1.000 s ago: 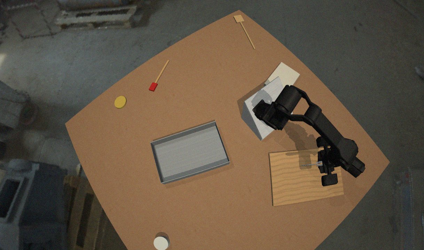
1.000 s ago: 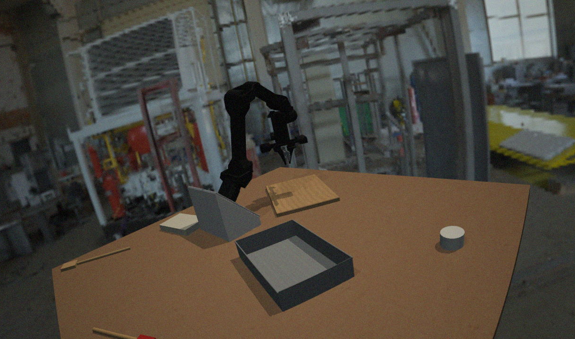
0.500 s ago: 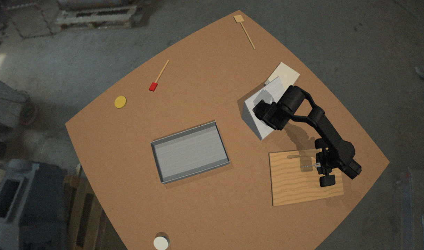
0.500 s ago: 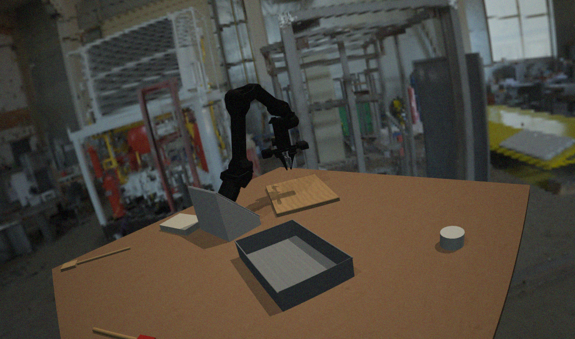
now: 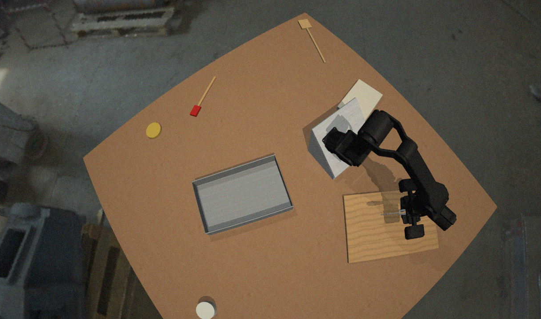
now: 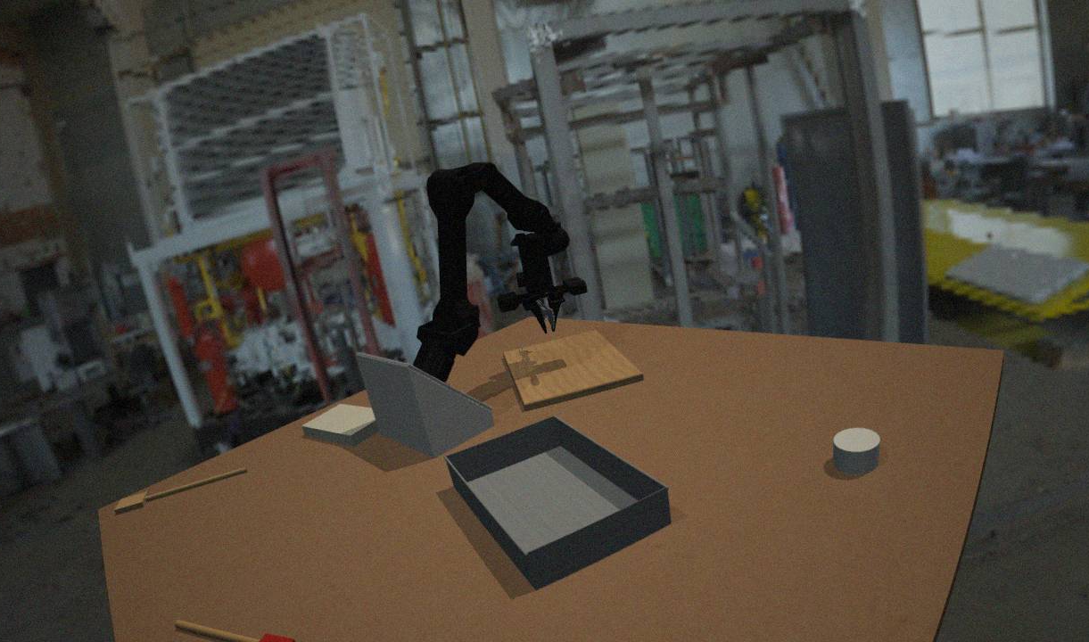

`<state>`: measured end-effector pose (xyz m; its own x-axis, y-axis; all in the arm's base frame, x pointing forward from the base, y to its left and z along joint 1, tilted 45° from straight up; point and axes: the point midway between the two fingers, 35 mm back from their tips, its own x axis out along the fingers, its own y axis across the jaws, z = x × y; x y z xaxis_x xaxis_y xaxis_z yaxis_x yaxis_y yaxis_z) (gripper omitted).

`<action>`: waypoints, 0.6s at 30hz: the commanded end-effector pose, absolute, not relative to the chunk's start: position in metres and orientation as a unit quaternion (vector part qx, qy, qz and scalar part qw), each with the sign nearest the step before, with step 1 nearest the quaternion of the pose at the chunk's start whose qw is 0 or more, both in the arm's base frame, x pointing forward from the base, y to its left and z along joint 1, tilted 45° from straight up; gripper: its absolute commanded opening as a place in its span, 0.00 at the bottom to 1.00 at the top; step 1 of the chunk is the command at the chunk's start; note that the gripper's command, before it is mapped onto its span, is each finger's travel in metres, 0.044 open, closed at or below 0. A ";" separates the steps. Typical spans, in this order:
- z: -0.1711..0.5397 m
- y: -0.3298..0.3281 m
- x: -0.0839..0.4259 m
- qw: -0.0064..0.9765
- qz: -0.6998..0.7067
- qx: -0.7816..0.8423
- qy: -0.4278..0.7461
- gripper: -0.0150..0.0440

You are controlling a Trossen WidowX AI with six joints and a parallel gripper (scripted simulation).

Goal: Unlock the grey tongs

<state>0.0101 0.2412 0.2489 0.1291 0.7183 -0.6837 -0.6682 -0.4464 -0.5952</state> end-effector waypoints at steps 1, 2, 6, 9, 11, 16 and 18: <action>0.242 0.247 0.011 0.523 0.660 -0.539 -0.024 0.00; 0.241 0.248 0.011 0.523 0.660 -0.539 -0.024 0.00; 0.236 0.252 0.013 0.523 0.660 -0.539 -0.024 0.00; 0.232 0.255 0.014 0.523 0.660 -0.539 -0.024 0.00; 0.229 0.257 0.014 0.523 0.660 -0.539 -0.024 0.00; 0.223 0.262 0.016 0.523 0.660 -0.539 -0.024 0.00; 0.220 0.264 0.017 0.523 0.660 -0.539 -0.024 0.00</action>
